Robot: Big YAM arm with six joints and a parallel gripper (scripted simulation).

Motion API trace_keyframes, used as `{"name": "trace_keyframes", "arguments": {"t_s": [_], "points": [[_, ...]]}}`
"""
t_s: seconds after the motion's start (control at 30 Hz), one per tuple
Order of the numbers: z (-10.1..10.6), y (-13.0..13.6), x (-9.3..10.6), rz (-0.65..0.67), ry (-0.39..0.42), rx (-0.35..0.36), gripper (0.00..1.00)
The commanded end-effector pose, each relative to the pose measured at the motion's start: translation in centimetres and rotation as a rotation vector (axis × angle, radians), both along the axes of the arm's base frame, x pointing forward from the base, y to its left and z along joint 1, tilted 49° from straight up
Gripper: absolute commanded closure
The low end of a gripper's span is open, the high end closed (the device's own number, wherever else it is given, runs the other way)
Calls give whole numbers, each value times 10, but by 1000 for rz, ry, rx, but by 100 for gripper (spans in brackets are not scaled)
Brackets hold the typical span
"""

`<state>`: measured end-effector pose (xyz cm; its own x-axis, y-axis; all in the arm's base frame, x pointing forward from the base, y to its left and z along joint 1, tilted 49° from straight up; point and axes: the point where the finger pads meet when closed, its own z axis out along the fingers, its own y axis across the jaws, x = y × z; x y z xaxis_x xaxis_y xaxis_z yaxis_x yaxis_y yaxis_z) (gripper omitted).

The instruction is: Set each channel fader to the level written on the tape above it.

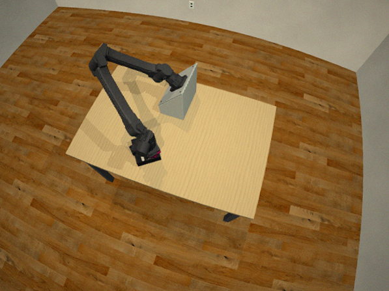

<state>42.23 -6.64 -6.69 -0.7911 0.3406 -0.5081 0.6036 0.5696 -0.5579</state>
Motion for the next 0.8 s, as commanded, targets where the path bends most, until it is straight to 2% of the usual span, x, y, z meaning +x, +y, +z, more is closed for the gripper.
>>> {"name": "trace_keyframes", "arguments": {"t_s": [0.0, 0.37, 0.4, 0.77], "points": [[-2, -3, 6, -221, -152, 3, 100], [-3, -3, 4, -220, -148, 2, 100], [-5, -4, -3, -220, -136, -1, 100], [-5, -4, -2, -217, -139, 1, 100]]}}
